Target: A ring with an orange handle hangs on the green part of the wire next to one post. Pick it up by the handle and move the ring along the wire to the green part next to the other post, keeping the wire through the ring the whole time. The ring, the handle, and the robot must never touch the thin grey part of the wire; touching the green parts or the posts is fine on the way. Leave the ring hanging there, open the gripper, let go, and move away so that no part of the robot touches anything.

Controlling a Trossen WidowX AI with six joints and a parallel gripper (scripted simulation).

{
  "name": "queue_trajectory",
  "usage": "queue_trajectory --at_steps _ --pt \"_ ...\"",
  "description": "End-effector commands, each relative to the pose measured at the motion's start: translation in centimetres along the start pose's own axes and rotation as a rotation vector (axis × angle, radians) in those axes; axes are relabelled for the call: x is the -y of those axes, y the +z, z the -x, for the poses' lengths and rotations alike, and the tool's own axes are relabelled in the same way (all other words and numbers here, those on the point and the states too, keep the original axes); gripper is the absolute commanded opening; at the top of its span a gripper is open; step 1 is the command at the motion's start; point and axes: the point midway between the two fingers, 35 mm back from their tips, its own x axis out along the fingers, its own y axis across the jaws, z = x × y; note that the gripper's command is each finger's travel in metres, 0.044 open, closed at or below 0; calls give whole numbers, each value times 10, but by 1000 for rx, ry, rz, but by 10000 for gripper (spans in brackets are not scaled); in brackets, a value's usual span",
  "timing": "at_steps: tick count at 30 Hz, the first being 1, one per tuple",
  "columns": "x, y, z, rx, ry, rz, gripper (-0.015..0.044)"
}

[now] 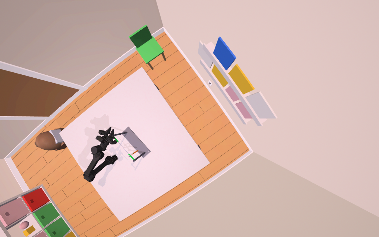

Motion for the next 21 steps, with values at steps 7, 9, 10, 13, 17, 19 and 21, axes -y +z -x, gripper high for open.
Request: queue_trajectory --at_steps 7,9,10,13,17,19,21 --pt "93 -36 12 -50 -192 -124 160" --pt "111 -44 19 -59 -233 -138 160" --pt "119 -48 22 -63 -252 -143 160" --pt "145 -59 35 -75 -312 -157 160" --pt "177 -73 55 -89 -391 -173 160" --pt "192 -80 66 -96 -430 -179 160" --pt "206 -86 79 -102 -469 -185 160"
